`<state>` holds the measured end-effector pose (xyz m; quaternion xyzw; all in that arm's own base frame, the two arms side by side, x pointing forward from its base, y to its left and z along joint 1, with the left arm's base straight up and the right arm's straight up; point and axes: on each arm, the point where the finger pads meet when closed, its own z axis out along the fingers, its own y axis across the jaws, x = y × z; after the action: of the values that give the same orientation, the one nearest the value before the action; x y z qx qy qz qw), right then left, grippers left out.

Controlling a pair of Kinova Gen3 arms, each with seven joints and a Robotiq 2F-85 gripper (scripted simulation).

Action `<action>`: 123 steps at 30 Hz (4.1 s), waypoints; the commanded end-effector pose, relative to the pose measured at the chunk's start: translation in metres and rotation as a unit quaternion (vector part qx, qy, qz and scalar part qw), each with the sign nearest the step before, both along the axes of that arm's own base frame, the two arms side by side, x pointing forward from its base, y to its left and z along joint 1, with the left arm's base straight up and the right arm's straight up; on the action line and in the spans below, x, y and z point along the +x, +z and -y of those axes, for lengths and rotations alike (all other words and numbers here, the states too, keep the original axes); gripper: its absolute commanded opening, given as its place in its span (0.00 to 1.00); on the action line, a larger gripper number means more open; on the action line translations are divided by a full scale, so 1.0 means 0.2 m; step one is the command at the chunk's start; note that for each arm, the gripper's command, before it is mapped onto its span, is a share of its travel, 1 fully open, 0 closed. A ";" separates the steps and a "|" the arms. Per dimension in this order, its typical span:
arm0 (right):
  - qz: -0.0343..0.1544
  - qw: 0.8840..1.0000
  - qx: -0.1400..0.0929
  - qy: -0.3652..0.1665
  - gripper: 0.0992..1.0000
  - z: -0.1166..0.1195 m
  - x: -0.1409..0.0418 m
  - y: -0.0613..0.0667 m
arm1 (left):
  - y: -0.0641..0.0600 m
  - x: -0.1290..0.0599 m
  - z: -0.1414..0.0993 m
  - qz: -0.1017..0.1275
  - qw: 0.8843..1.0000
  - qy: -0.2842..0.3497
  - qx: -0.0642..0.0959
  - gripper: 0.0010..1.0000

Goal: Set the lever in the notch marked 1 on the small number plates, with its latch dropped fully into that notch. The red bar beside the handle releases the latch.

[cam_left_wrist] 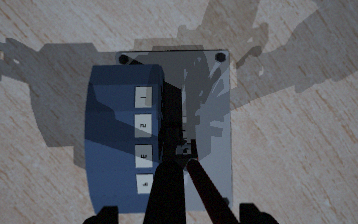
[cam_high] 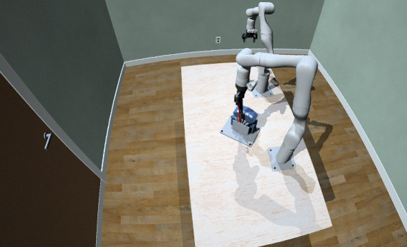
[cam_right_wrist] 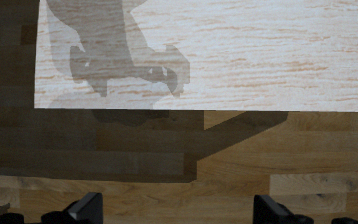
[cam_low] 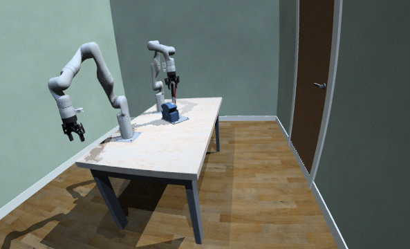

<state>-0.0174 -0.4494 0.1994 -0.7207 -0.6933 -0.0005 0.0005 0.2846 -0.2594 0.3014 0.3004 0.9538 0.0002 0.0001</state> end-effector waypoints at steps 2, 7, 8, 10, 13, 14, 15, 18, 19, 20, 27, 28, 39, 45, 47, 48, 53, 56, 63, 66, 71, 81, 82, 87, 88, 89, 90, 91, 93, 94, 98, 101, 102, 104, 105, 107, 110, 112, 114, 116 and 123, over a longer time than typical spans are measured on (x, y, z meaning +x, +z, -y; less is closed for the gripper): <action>0.000 1.000 -0.001 0.000 1.00 0.00 0.00 0.00 | 0.00 0.00 0.00 0.001 1.000 0.000 -0.001 0.10; 0.000 1.000 -0.001 0.000 1.00 0.00 0.00 0.00 | 0.00 0.00 0.00 0.001 1.000 0.000 -0.001 0.10; 0.000 1.000 -0.001 0.000 1.00 0.00 0.00 0.00 | 0.00 0.00 0.00 0.001 1.000 0.000 -0.001 0.10; 0.000 1.000 -0.001 0.000 1.00 0.00 0.00 0.00 | 0.00 0.00 0.00 0.001 1.000 0.000 -0.001 0.10; 0.000 1.000 -0.001 0.000 1.00 0.00 0.00 0.00 | 0.00 0.00 0.00 0.001 1.000 0.000 -0.001 0.10; 0.000 1.000 -0.001 0.000 1.00 0.00 0.00 0.00 | 0.00 0.00 0.00 0.001 1.000 0.000 -0.001 0.10; 0.000 1.000 -0.001 0.000 1.00 0.00 0.00 0.00 | 0.00 0.00 0.00 0.001 1.000 0.000 -0.001 0.10; 0.000 1.000 -0.001 0.000 1.00 0.00 0.00 0.00 | 0.00 0.00 0.00 0.001 1.000 0.000 -0.001 0.10; 0.000 1.000 -0.001 0.000 1.00 0.00 0.00 0.00 | 0.00 0.00 0.00 0.001 1.000 0.000 -0.001 0.10; 0.000 1.000 -0.001 0.000 1.00 0.00 0.00 0.00 | 0.00 0.00 0.00 0.001 1.000 0.000 -0.001 0.10; 0.000 1.000 -0.001 0.000 1.00 0.00 0.00 0.00 | 0.00 0.00 0.00 0.001 1.000 0.000 -0.001 0.10; 0.000 1.000 -0.001 0.000 1.00 0.00 0.00 0.00 | 0.00 0.00 0.00 0.001 1.000 0.000 -0.001 0.10; 0.000 1.000 -0.001 0.000 1.00 0.00 0.00 0.00 | 0.00 0.00 0.00 0.001 1.000 0.000 -0.001 0.10; 0.000 1.000 -0.001 0.000 1.00 0.00 0.00 0.00 | 0.00 0.00 0.00 0.001 1.000 0.000 -0.001 0.10; 0.000 1.000 -0.001 0.000 1.00 0.00 0.00 0.00 | 0.00 0.00 0.00 0.001 1.000 0.000 -0.001 0.10; 0.000 1.000 -0.001 0.000 1.00 0.00 0.00 0.00 | 0.00 0.00 0.00 0.001 1.000 0.000 -0.001 0.10; 0.000 1.000 -0.001 0.000 1.00 0.00 0.00 0.00 | 0.00 0.00 0.00 0.001 1.000 0.000 -0.001 0.10; 0.000 1.000 -0.001 0.000 1.00 0.00 0.00 0.00 | 0.00 0.00 0.00 0.001 1.000 0.000 -0.001 0.10; 0.000 1.000 -0.001 0.000 1.00 0.00 0.00 0.00 | 0.00 0.00 0.00 0.001 1.000 0.000 -0.001 0.10; 0.000 1.000 -0.001 0.000 1.00 0.00 0.00 0.00 | 0.00 0.00 0.00 0.001 1.000 0.000 -0.001 0.10; 0.000 1.000 -0.001 0.000 1.00 0.00 0.00 0.00 | 0.00 -0.01 -0.01 0.001 1.000 0.000 -0.001 0.10; 0.000 1.000 -0.001 0.000 1.00 0.00 0.00 0.00 | 0.01 -0.06 -0.04 0.000 1.000 0.000 -0.001 0.10; 0.000 1.000 -0.001 0.000 1.00 0.00 0.00 0.00 | 0.01 -0.06 -0.04 0.000 1.000 0.000 -0.001 0.10; 0.000 1.000 -0.001 0.000 1.00 0.00 0.00 0.00 | 0.01 -0.11 -0.07 0.000 1.000 0.000 -0.001 0.10; 0.000 1.000 -0.001 0.000 1.00 0.00 0.00 0.00 | 0.01 -0.12 -0.08 0.000 1.000 0.000 -0.001 0.10; 0.000 1.000 -0.001 0.000 1.00 0.00 0.00 0.00 | 0.01 -0.13 -0.09 0.000 1.000 0.000 -0.001 0.10; 0.000 1.000 -0.001 0.000 1.00 0.00 0.00 0.00 | 0.01 -0.14 -0.09 0.000 1.000 0.000 -0.001 0.10; 0.000 1.000 -0.001 0.000 1.00 0.00 0.00 0.00 | 0.01 -0.15 -0.10 0.000 1.000 0.000 -0.001 0.10; 0.000 1.000 -0.001 0.000 1.00 0.00 0.00 0.00 | 0.01 -0.17 -0.12 0.000 1.000 0.000 -0.001 0.10; 0.000 1.000 -0.001 0.000 1.00 0.00 0.00 0.00 | 0.01 -0.18 -0.12 0.000 1.000 0.000 -0.001 0.10; 0.000 1.000 -0.001 0.000 1.00 0.00 0.00 0.00 | 0.01 -0.21 -0.14 0.000 1.000 0.000 -0.001 0.10; 0.000 1.000 -0.001 0.000 1.00 0.00 0.00 0.00 | 0.01 -0.23 -0.16 0.000 1.000 0.000 -0.001 0.10; 0.000 1.000 -0.001 0.000 1.00 0.00 0.00 0.00 | 0.01 -0.24 -0.16 0.000 1.000 0.000 -0.001 0.10; 0.000 1.000 -0.001 0.000 1.00 0.00 0.00 0.00 | 0.01 -0.25 -0.17 0.000 1.000 0.000 -0.001 0.10; 0.000 1.000 -0.001 0.000 1.00 0.00 0.00 0.00 | 0.00 -0.26 -0.18 0.000 1.000 0.000 -0.001 0.10; 0.000 1.000 -0.001 0.000 1.00 0.00 0.00 0.00 | 0.00 -0.28 -0.19 0.000 1.000 0.000 -0.001 0.10; 0.000 1.000 -0.001 0.000 1.00 0.00 0.00 0.00 | 0.00 -0.29 -0.20 0.000 1.000 0.000 -0.001 0.10; 0.000 1.000 -0.001 0.000 1.00 0.00 0.00 0.00 | 0.00 -0.30 -0.21 0.000 1.000 0.000 -0.001 0.10; 0.000 1.000 -0.001 0.000 1.00 0.00 0.00 0.00 | 0.00 -0.31 -0.22 0.000 1.000 0.000 -0.001 0.10; 0.000 1.000 -0.001 0.000 1.00 0.00 0.00 0.00 | 0.00 -0.31 -0.22 0.000 1.000 0.000 -0.001 0.10; 0.000 1.000 -0.001 0.000 1.00 0.00 0.00 0.00 | -0.01 -0.33 -0.23 0.000 1.000 0.000 -0.001 0.10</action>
<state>-0.0174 -0.4494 0.1994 -0.7207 -0.6933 -0.0005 0.0005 0.2196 -0.2146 0.2996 0.3008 0.9537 -0.0002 0.0004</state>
